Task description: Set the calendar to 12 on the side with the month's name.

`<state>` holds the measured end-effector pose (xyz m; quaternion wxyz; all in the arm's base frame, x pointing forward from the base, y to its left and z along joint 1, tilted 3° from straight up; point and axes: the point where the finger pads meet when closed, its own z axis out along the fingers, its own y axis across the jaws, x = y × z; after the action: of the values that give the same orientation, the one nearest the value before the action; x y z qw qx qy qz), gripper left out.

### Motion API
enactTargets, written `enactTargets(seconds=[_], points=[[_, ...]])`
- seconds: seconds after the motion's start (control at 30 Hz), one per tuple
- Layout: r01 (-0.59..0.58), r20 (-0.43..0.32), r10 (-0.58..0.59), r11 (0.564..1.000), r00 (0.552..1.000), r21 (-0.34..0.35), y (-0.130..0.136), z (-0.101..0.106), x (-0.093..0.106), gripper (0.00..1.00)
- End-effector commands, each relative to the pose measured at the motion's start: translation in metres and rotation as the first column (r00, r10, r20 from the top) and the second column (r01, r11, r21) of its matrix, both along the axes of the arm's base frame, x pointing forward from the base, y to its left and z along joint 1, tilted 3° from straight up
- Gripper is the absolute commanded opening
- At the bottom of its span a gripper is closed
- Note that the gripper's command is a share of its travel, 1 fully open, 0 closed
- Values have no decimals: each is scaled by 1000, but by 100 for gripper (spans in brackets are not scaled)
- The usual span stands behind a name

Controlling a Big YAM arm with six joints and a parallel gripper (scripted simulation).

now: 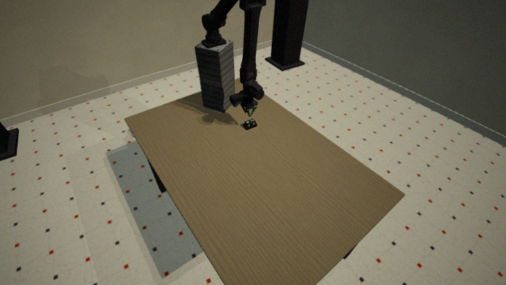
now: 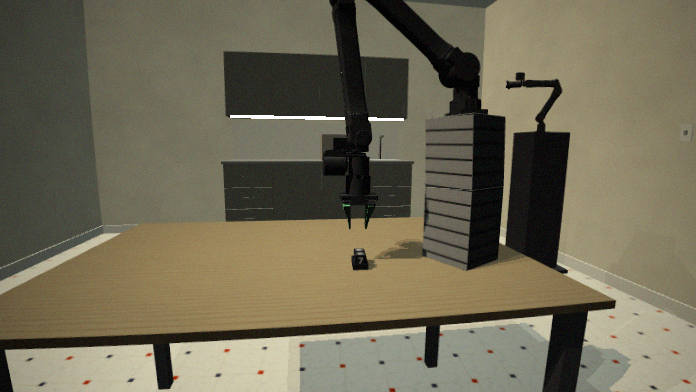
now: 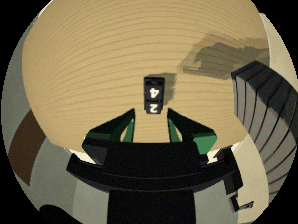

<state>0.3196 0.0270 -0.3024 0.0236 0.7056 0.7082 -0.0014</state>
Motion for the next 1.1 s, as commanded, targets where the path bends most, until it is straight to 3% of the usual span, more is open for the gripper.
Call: enactTargets(seconds=[0.0, 0.13, 0.17, 1.07], points=[[-3, -2, 3, 1000, 1000, -4, 4, 16, -2, 44], [-4, -2, 4, 1000, 1000, -5, 4, 17, -2, 44], [-5, 2, 5, 1000, 1000, -4, 5, 17, 0, 100], [-5, 11, 5, 1000, 1000, -3, 5, 17, 3, 100]])
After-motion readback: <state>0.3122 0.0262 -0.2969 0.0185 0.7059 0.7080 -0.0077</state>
